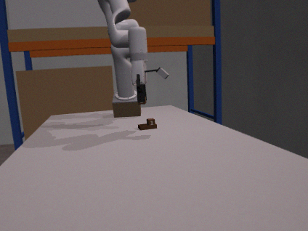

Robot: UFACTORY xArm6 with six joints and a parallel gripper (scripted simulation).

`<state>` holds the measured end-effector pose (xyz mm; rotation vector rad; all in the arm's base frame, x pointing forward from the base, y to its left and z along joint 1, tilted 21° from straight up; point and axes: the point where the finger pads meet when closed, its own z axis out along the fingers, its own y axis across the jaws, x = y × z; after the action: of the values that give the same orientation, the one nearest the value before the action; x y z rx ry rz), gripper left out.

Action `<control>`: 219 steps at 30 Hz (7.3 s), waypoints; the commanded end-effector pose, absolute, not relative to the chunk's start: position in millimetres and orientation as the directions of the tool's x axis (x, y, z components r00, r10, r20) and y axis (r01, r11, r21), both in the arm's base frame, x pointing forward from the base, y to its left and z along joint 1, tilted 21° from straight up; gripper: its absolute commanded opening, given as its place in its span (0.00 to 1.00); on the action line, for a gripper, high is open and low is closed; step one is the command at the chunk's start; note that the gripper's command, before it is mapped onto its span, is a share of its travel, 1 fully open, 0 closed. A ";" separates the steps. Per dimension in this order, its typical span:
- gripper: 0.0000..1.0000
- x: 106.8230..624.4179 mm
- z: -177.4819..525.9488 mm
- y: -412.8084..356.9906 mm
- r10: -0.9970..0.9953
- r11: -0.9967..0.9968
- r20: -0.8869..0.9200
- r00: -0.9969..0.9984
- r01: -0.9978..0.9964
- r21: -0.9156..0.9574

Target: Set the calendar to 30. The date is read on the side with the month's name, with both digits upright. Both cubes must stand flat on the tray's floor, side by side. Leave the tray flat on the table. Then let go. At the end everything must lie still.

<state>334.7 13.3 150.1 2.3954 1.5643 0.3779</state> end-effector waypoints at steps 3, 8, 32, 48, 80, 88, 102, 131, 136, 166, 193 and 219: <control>0.27 335.5 151.3 13.4 0.802 -0.591 0.145 0.580 0.733 0.336; 0.27 335.4 151.3 13.3 0.743 -0.663 0.176 0.646 0.676 0.321; 0.27 334.8 151.3 12.9 0.129 -0.988 0.343 0.930 0.089 0.128; 0.27 334.4 151.3 12.5 -0.355 -0.931 0.363 0.862 -0.362 -0.050; 0.27 333.6 151.4 12.0 -0.950 -0.298 0.185 0.249 -0.901 -0.316; 0.27 333.5 151.4 11.8 -0.991 -0.100 0.118 0.062 -0.933 -0.347; 0.27 333.4 151.4 11.8 -0.995 -0.045 0.098 0.011 -0.935 -0.353; 0.27 347.1 115.7 9.5 -0.995 -0.045 0.099 0.011 -0.935 -0.353; 0.27 352.6 101.4 8.6 -0.995 -0.045 0.099 0.010 -0.935 -0.353; 0.27 357.1 89.5 7.8 -0.995 -0.045 0.099 0.011 -0.935 -0.353; 0.27 358.2 89.9 7.9 -0.995 -0.045 0.099 0.011 -0.935 -0.353; 0.27 359.3 90.3 8.0 -0.995 -0.045 0.099 0.011 -0.935 -0.353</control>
<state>358.4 7.9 89.4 2.3548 -2.2883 0.5355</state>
